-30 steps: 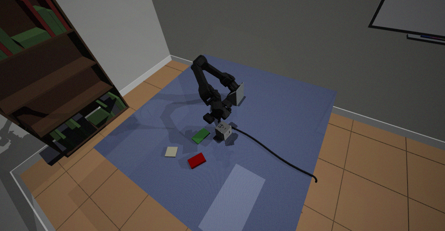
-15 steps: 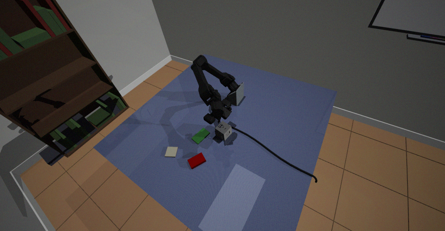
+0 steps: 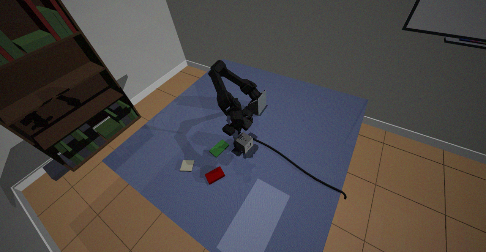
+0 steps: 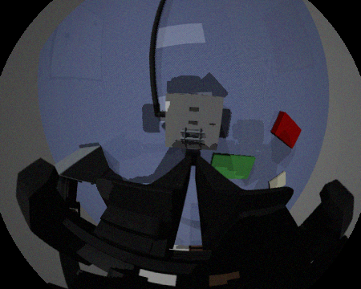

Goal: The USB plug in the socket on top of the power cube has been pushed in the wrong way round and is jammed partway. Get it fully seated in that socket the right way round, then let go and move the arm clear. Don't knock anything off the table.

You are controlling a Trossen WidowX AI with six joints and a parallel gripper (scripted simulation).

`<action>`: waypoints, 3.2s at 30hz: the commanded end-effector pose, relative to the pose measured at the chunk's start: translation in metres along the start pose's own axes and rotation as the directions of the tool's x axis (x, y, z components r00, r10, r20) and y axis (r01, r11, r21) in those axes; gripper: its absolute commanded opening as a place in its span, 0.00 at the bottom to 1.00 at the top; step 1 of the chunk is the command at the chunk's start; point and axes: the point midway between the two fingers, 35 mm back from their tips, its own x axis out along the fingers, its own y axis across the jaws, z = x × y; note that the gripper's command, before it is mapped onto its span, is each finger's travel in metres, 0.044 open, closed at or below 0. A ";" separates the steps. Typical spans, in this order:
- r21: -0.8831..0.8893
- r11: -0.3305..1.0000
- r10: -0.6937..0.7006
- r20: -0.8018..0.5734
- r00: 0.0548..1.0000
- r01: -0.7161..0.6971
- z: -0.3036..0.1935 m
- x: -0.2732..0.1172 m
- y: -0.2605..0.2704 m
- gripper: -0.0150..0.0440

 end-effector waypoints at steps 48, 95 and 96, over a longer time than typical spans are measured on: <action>-0.005 1.000 0.002 0.046 0.999 -0.001 0.003 0.006 0.001 0.25; -0.007 1.000 0.002 0.084 0.996 -0.001 0.006 0.011 0.001 0.25; -0.007 1.000 0.002 0.085 0.996 -0.001 0.006 0.011 0.001 0.25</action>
